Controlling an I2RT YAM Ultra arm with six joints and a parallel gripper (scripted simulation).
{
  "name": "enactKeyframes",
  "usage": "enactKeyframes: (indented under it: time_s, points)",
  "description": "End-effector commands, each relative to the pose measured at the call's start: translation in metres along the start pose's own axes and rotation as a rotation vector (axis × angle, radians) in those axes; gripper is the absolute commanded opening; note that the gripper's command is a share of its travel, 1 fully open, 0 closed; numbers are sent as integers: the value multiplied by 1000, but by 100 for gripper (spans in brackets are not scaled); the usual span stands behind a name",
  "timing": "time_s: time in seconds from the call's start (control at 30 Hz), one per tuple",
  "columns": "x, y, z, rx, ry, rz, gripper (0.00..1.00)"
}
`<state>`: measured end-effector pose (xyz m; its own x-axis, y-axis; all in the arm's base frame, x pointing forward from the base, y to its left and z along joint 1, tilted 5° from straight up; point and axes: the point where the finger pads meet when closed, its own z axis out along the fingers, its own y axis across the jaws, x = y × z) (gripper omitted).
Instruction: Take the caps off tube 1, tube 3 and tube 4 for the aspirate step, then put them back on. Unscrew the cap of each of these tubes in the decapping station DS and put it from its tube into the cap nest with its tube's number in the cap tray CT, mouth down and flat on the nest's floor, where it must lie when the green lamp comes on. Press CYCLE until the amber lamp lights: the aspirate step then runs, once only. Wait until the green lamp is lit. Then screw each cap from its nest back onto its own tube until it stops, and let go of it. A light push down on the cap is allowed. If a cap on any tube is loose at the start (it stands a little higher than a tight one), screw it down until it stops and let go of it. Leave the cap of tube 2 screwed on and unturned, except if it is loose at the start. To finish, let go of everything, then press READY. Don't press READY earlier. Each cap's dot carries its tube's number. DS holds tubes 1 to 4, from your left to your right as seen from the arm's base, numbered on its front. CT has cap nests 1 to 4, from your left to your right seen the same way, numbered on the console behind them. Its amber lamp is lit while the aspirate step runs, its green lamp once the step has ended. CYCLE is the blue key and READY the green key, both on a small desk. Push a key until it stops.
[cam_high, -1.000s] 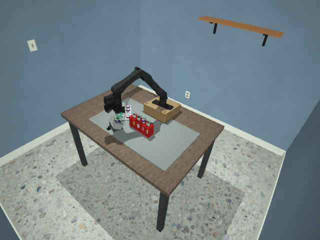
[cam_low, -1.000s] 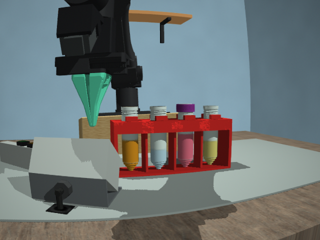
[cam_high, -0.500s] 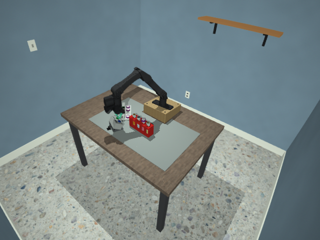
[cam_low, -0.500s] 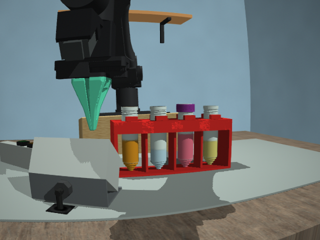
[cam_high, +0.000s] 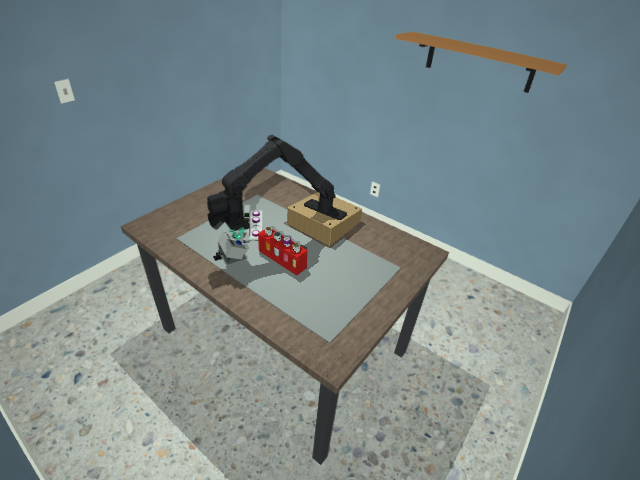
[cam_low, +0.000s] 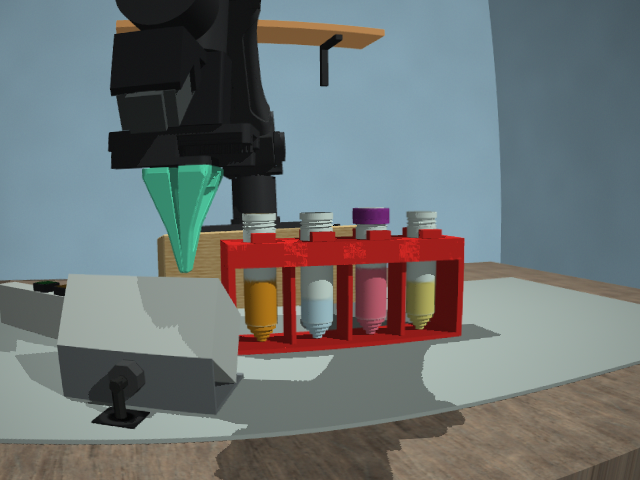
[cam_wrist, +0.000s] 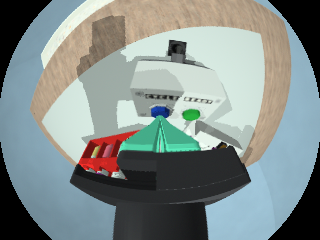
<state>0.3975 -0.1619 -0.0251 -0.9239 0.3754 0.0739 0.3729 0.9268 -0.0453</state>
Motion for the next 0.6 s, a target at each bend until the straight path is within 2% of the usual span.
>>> enactKeyframes:
  time_s: [0.0, 0.57]
  points:
    - [-3, 0, -6, 0, -18, 1, 0]
    - [-2, 0, -3, 0, -18, 1, 0]
